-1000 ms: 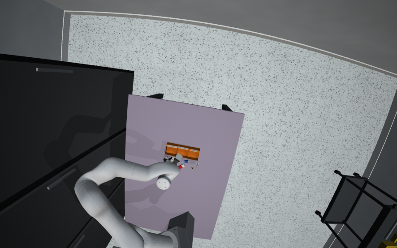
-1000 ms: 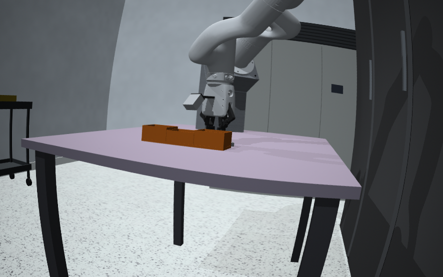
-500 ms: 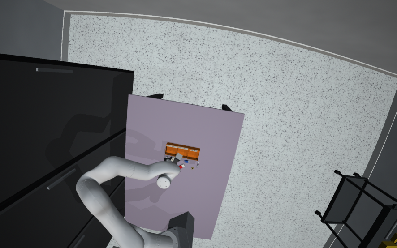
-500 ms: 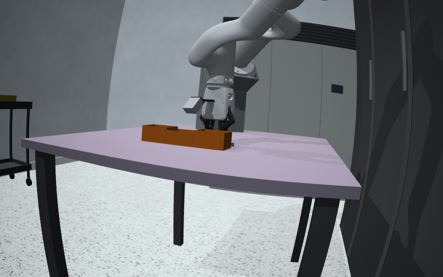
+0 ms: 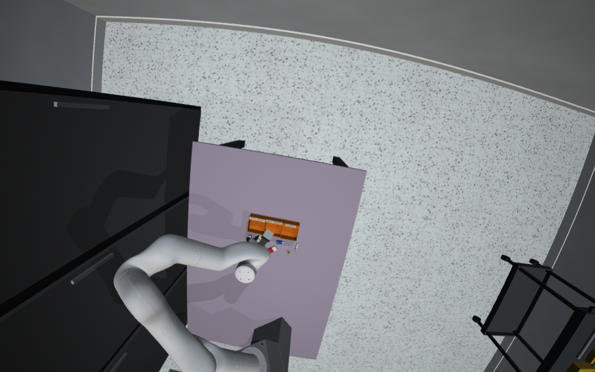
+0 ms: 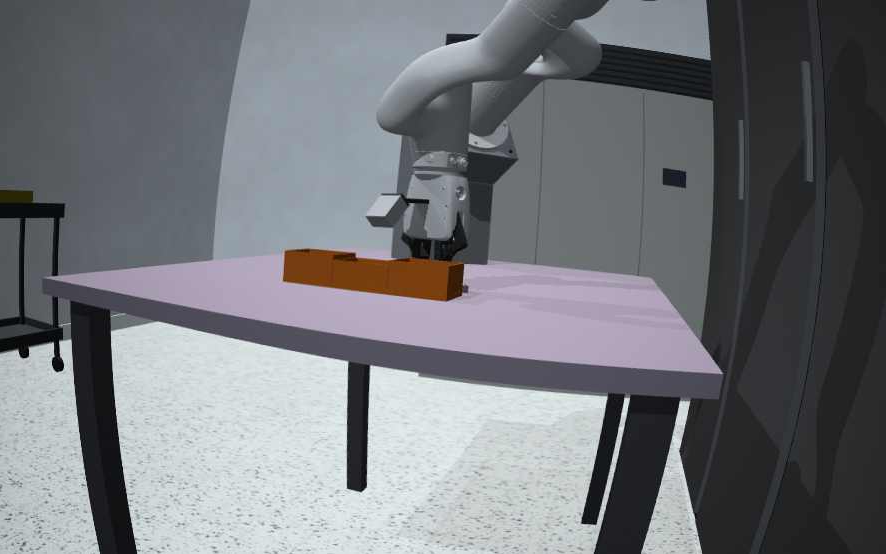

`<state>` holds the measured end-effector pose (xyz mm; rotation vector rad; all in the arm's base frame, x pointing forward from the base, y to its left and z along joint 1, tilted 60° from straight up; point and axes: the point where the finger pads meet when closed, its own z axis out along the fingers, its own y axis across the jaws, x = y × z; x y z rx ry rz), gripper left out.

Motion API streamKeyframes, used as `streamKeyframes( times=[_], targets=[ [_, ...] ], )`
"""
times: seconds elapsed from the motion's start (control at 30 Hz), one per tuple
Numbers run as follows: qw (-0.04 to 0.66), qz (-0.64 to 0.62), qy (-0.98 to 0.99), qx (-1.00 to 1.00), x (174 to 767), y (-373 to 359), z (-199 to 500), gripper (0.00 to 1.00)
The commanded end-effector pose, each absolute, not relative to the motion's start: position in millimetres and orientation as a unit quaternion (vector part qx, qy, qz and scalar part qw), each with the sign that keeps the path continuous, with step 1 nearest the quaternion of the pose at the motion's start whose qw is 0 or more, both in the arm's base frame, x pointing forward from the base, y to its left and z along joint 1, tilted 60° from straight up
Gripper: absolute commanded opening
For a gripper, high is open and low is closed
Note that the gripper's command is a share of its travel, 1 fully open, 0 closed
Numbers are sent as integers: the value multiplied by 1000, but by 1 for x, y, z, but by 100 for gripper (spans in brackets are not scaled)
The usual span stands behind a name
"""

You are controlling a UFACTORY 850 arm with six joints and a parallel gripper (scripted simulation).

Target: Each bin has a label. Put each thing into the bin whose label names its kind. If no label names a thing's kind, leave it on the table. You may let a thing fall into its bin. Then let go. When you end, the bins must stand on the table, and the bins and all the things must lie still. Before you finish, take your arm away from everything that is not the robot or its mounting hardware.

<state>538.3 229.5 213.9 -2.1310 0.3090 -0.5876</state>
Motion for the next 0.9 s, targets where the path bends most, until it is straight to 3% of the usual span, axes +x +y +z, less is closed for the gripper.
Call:
streamKeyframes(
  times=[0.0, 0.87],
  targets=[
    [439, -237, 125, -858, 538, 229, 214, 0],
    [439, -237, 124, -858, 528, 215, 224, 0]
  ],
)
